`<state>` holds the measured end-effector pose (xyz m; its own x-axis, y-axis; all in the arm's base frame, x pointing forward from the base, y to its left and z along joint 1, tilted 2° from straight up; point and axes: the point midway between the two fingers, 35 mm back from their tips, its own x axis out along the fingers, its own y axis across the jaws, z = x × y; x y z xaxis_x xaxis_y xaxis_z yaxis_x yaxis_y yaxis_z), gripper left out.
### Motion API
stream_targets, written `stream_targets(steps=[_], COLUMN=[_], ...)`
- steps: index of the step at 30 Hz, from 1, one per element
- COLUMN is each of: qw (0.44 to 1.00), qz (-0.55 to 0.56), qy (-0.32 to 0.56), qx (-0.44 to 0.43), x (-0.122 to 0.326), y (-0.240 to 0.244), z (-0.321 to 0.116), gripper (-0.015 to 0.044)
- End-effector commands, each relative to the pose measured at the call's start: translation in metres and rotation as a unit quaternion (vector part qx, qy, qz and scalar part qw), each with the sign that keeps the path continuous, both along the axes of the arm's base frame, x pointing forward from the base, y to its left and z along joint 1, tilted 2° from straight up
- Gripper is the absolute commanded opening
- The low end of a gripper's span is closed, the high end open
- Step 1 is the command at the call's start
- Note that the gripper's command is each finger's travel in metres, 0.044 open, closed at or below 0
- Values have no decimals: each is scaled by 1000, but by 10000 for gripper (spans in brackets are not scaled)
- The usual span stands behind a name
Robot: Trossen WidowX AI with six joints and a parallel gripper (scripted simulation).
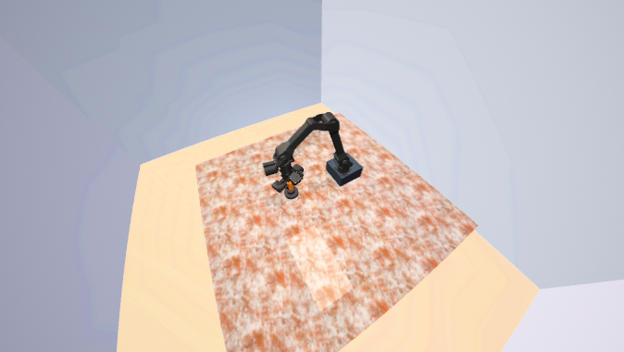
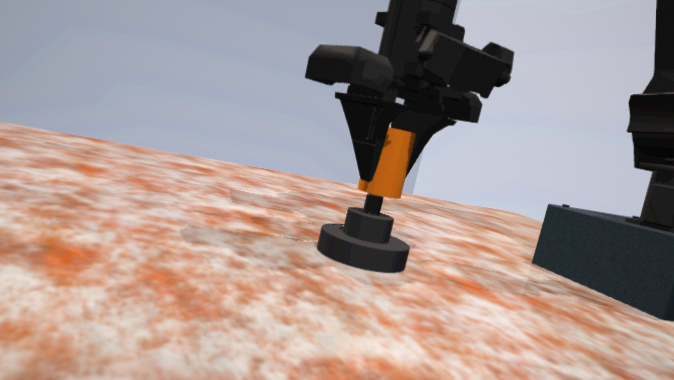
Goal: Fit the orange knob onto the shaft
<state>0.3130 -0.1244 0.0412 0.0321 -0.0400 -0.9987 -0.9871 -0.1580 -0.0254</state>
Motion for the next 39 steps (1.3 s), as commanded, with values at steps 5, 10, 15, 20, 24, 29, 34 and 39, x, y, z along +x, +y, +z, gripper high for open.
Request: stream_targets(steps=[5,10,15,20,24,29,34,39], qw=[1000,1000,1000,1000,1000,1000,1000,999], qz=[5,5,5,5,5,5,5,32], qy=[-5,-5,-5,-5,-5,-5,-5,-4], qx=[0,0,0,0,0,0,0,-1], x=[2,4,4,4,3,3,1,0], y=[0,-1,-1,-1,-1,0,0,1], z=[3,2,-1,-3,-2,-3,1,2], gripper=[0,0,0,0,0,0,0,0])
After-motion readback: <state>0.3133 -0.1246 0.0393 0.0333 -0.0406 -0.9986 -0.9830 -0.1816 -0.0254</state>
